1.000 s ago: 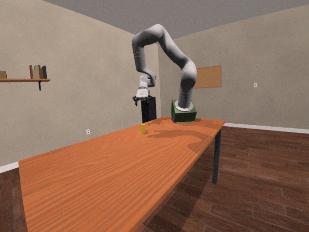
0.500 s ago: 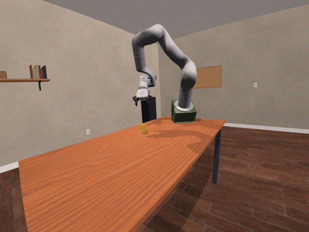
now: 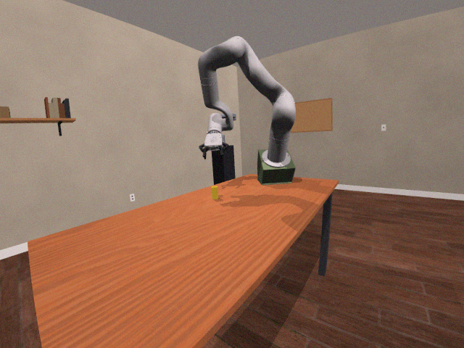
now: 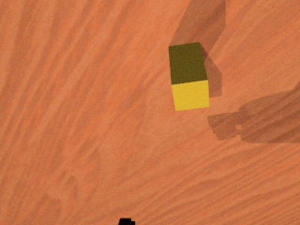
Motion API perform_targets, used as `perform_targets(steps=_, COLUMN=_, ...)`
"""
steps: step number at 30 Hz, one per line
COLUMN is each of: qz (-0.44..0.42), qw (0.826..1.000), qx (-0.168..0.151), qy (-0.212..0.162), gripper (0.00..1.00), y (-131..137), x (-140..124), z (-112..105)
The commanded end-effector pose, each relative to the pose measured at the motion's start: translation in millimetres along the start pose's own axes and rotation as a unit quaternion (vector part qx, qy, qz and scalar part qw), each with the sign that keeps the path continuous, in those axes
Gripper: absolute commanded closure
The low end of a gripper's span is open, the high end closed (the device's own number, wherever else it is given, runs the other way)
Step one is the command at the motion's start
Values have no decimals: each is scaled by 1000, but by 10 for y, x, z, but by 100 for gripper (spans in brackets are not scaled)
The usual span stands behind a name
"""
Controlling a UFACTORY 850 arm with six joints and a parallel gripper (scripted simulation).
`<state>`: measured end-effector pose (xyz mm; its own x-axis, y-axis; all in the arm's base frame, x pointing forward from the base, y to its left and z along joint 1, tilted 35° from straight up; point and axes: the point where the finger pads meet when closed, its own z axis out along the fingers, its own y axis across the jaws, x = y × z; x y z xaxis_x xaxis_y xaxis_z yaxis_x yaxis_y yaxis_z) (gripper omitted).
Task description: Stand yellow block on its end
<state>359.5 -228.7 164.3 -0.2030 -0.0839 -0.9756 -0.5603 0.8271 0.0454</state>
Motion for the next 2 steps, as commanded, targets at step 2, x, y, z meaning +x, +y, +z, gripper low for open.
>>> perform_targets(steps=2, qz=-1, qw=1000, qx=0, qy=0, gripper=0, y=-5, x=-3, z=-3)
